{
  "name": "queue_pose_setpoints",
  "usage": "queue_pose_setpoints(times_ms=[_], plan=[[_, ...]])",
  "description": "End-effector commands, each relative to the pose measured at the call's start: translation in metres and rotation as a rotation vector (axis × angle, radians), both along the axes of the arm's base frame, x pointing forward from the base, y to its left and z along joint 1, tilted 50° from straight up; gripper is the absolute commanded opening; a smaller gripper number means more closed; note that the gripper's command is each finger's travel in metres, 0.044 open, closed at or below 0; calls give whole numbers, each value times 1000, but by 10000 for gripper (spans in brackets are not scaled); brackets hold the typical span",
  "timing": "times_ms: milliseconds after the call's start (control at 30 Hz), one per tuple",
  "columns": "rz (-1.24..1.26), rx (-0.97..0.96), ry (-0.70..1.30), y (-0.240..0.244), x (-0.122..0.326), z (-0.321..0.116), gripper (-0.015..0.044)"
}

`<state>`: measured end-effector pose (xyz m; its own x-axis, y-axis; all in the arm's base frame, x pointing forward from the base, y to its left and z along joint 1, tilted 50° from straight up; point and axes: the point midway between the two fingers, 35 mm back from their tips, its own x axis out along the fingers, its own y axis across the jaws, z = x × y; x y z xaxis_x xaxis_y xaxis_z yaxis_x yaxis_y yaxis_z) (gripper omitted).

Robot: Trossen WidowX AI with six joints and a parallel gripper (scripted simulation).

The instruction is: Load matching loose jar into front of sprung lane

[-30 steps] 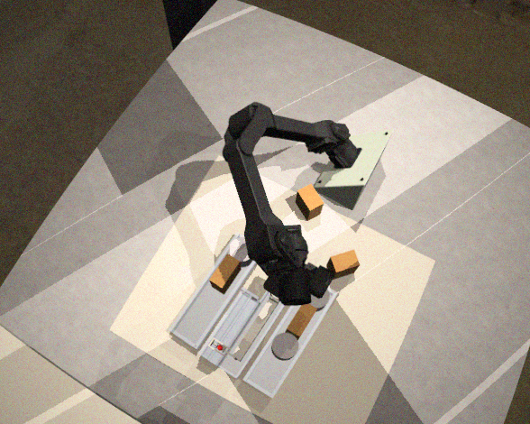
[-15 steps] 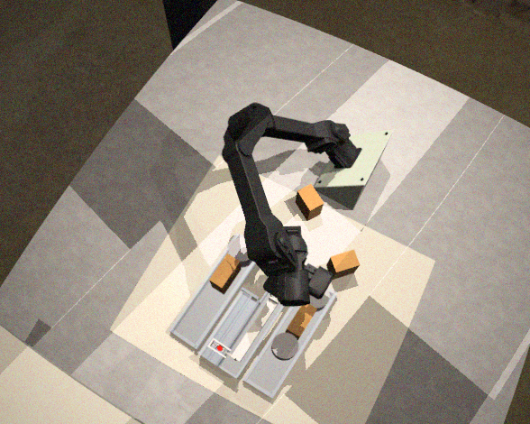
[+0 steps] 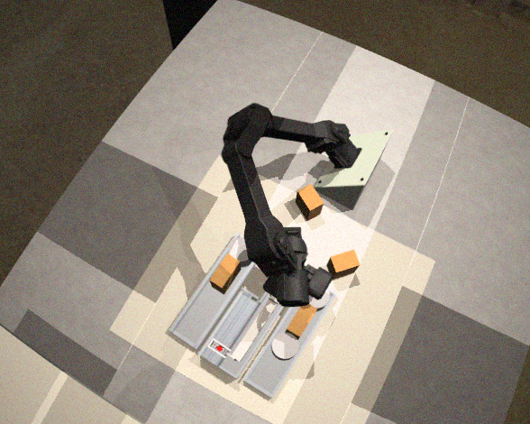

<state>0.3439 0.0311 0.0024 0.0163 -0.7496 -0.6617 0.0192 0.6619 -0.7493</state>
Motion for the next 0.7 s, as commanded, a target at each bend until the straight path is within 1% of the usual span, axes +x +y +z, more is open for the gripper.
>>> queue_pose_setpoints(times_ms=[0, 667], plan=[[10, -10, -23, -1, 5, 2, 0], [10, -10, -23, -6, 5, -3, 0]])
